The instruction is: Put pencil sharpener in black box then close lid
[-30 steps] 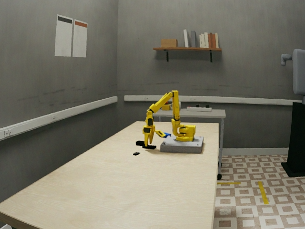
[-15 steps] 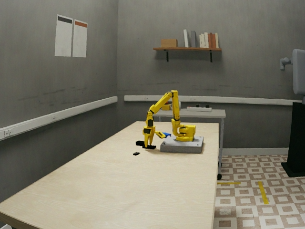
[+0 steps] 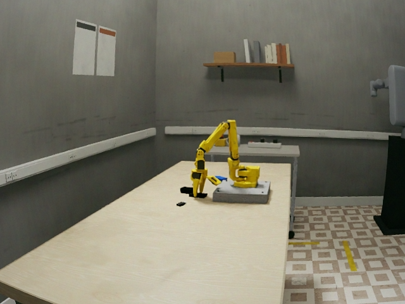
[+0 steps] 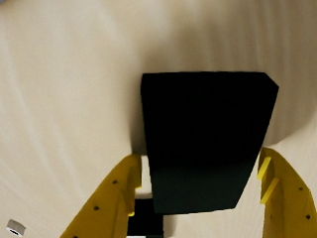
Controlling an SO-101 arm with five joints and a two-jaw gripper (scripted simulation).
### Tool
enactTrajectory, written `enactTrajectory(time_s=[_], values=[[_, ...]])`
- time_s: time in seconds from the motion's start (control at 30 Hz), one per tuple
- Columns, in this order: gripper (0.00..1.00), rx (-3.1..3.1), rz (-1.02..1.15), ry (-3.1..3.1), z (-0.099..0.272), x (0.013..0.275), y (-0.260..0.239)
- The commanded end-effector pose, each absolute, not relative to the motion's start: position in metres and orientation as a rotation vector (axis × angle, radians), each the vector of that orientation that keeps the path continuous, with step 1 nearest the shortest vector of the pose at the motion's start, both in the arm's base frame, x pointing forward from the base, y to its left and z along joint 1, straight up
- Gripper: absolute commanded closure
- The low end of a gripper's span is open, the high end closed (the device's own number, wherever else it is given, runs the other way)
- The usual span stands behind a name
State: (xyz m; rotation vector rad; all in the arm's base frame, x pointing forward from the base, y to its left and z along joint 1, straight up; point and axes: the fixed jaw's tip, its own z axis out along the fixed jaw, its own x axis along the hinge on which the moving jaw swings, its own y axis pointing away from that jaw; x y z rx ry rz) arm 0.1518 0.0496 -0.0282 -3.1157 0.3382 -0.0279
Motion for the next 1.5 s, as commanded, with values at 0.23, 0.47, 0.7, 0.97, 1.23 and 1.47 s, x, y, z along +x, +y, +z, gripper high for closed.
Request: enactTrajectory(time_s=[0.23, 0.47, 0.7, 0.97, 1.23, 1.47], values=[[0.72, -3.125, 0.004, 0.338, -0.0316, 0.1477, 0.0469], [0.72, -3.125, 0.004, 0.338, -0.0316, 0.1477, 0.0469], [0.73, -3.125, 0.004, 0.338, -0.0316, 0.1477, 0.0469], [0.76, -3.125, 0.004, 0.338, -0.0316, 0.1477, 0.0469], [0.79, -3.125, 0.004, 0.338, -0.0316, 0.1477, 0.0469], [0.79, -3.125, 0.004, 0.338, -0.0316, 0.1477, 0.0469]])
